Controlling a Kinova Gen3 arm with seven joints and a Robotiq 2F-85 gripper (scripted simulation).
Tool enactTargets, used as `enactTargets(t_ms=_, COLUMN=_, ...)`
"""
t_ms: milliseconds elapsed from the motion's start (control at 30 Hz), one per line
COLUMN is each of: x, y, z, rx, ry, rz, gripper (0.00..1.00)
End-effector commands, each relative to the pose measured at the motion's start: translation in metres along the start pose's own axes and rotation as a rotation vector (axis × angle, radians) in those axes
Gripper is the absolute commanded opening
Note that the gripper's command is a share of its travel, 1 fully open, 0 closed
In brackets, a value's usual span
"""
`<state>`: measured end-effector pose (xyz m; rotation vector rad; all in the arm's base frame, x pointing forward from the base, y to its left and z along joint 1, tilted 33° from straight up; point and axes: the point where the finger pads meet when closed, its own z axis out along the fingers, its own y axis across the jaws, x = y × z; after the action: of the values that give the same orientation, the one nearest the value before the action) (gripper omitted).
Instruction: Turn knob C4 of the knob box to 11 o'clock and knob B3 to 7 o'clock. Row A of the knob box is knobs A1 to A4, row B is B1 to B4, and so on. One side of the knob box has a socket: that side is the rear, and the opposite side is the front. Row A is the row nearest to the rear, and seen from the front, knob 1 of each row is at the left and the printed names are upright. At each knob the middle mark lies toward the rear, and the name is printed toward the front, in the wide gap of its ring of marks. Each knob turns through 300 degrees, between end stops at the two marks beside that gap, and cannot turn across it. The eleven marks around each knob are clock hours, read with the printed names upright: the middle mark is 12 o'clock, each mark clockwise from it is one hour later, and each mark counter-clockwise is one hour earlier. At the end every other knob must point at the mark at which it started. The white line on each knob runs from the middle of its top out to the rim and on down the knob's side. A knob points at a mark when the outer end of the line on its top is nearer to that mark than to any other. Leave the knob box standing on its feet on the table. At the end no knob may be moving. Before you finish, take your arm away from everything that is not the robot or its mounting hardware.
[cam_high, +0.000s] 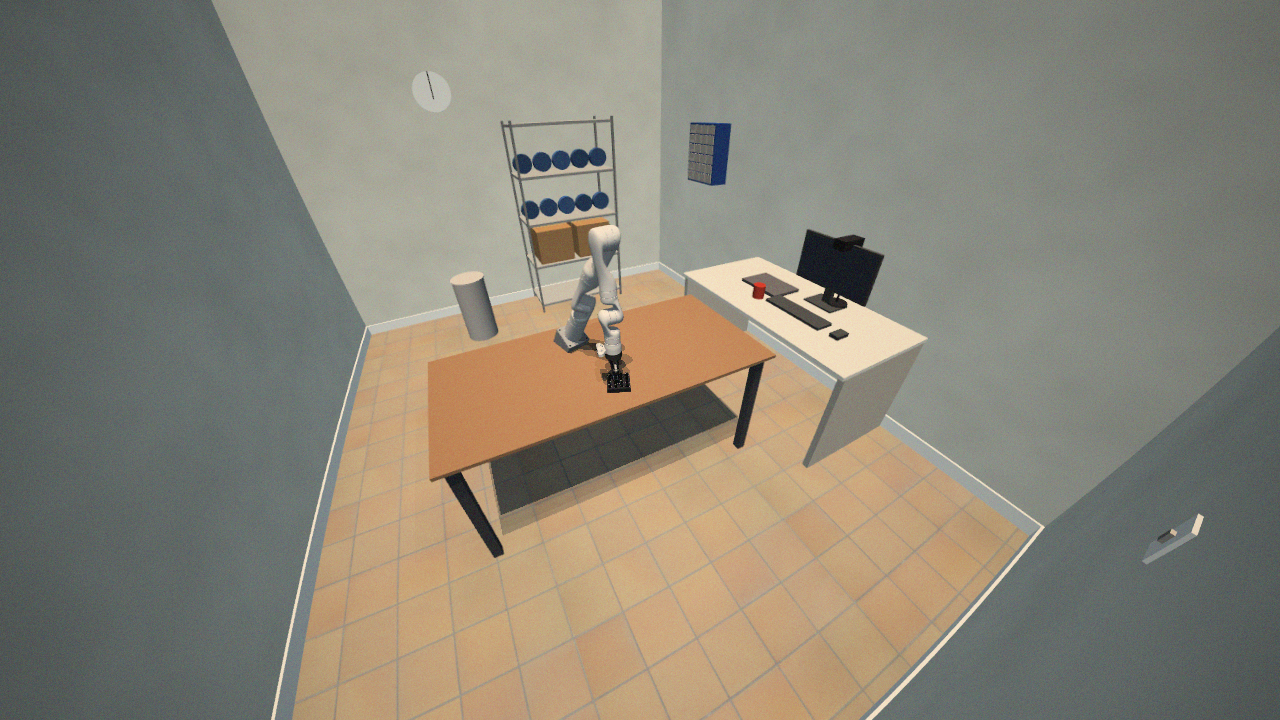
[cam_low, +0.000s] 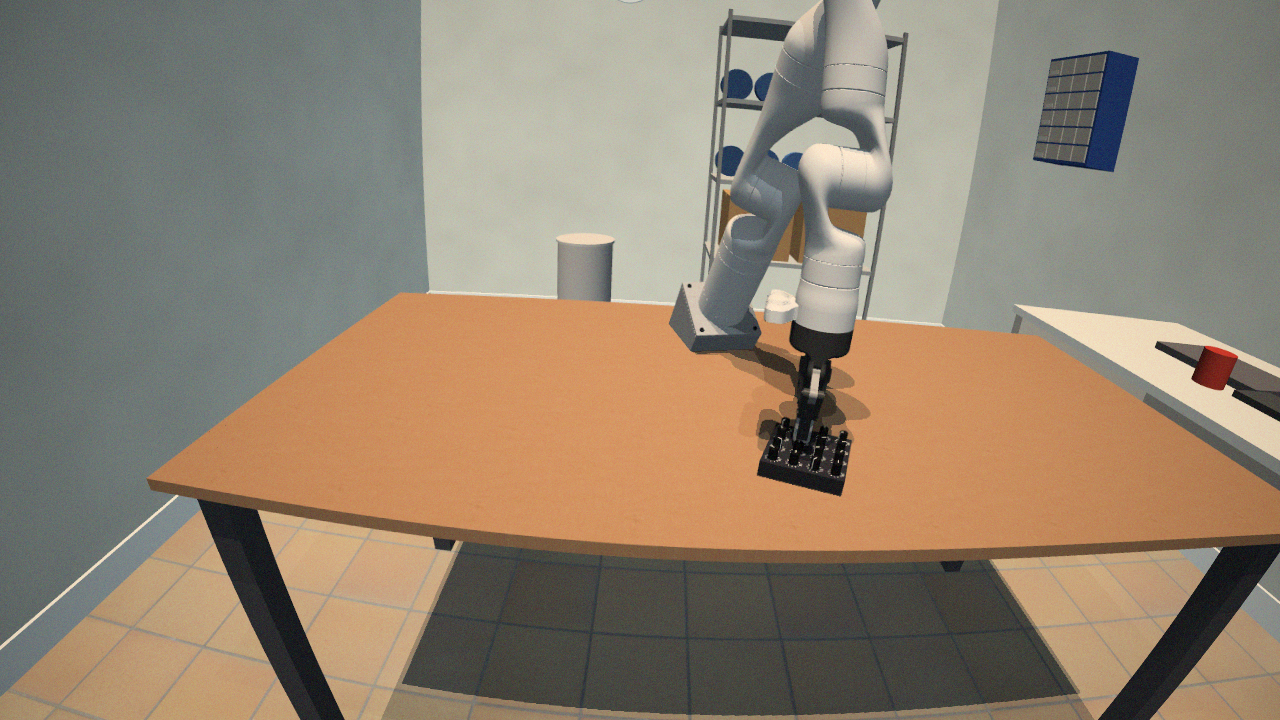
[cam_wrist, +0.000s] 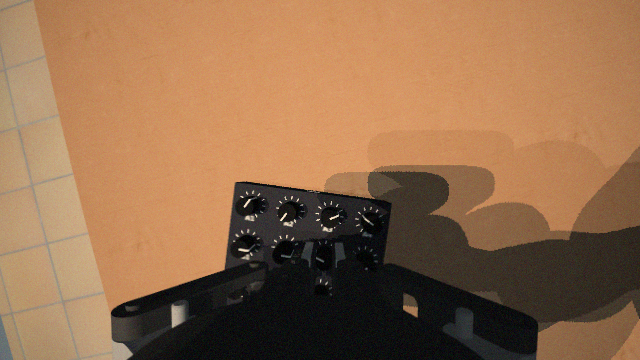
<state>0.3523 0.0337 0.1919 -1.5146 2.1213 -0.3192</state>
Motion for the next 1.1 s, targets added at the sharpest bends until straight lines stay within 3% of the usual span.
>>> enactTargets(t_ms=0, x=-0.0001, y=-0.0001, z=-0.0001, rx=0.000, ry=-0.001, rz=-0.010, gripper=0.08)
enactTargets(t_ms=1067, x=-0.0001, y=-0.0001, z=-0.0001, rx=0.000, ry=0.000, rz=-0.368, gripper=0.08)
